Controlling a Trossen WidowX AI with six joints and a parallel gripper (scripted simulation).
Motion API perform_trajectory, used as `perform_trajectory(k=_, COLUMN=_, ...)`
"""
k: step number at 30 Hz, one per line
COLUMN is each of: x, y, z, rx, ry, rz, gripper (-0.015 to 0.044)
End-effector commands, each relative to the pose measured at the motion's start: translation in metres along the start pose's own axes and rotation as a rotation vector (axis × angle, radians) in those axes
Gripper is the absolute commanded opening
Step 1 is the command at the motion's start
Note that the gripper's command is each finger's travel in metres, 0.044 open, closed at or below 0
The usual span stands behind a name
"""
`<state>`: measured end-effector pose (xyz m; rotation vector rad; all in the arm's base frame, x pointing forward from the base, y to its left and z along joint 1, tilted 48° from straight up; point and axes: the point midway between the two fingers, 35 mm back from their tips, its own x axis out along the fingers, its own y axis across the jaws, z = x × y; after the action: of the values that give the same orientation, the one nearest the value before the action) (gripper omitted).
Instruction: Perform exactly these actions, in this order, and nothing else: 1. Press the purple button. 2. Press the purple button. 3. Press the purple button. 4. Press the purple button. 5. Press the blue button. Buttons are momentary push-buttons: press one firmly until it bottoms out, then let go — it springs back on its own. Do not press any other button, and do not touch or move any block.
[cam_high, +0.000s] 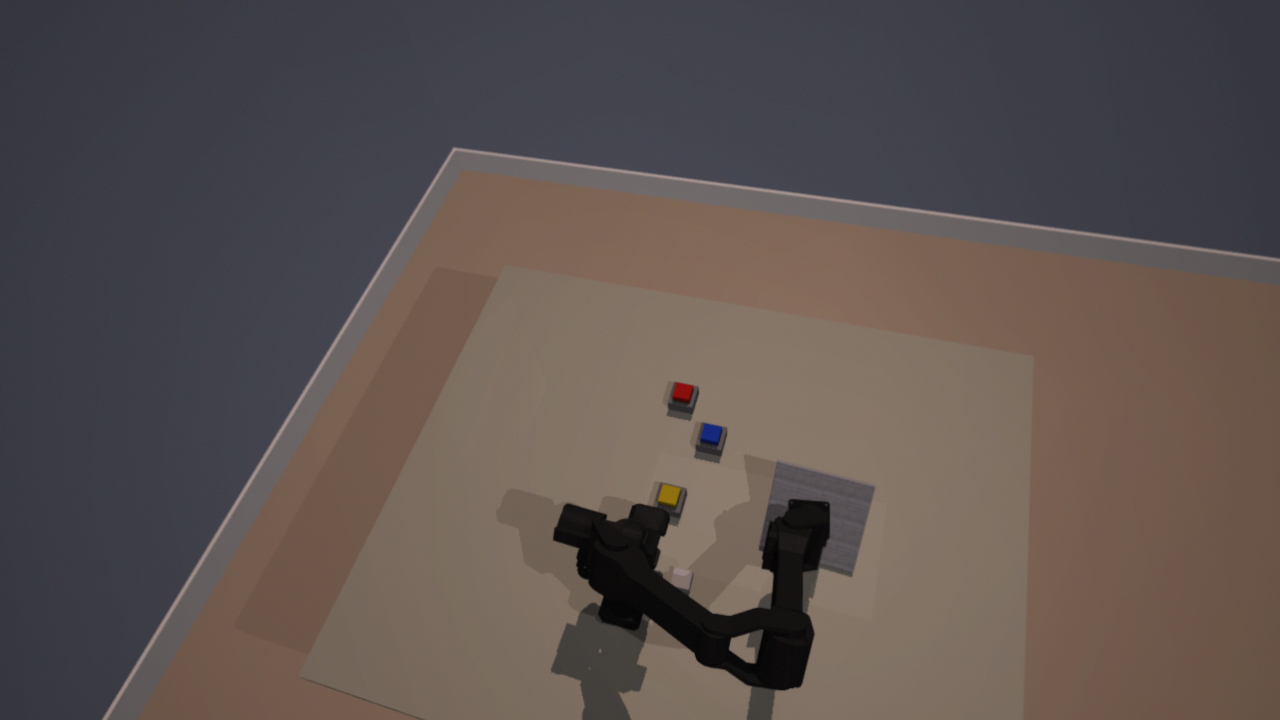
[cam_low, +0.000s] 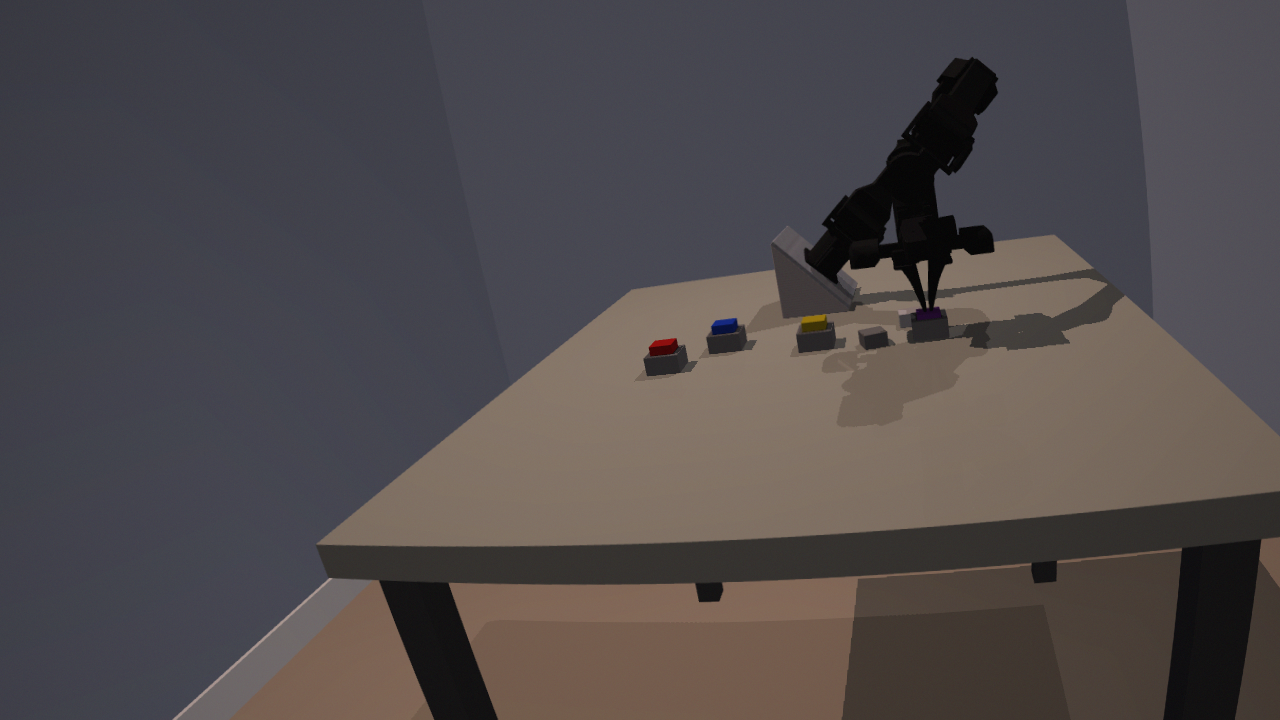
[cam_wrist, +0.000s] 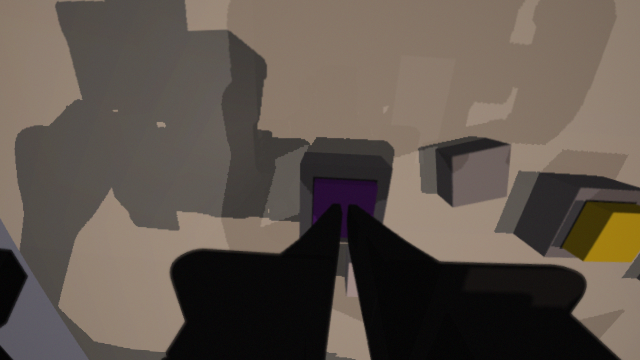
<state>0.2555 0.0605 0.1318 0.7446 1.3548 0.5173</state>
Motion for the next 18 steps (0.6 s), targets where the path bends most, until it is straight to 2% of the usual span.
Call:
perform_trajectory(k=1, x=-0.010, y=0.000, z=0.000, rx=0.001, ry=0.001, rz=-0.001, gripper=0.0020)
perform_trajectory(k=4, x=-0.032, y=0.000, z=0.000, rx=0.005, ry=0.002, rz=0.000, gripper=0.0020)
perform_trajectory(k=18, x=-0.016, y=0.000, z=0.000, rx=0.005, ry=0.001, rz=-0.001, gripper=0.0020)
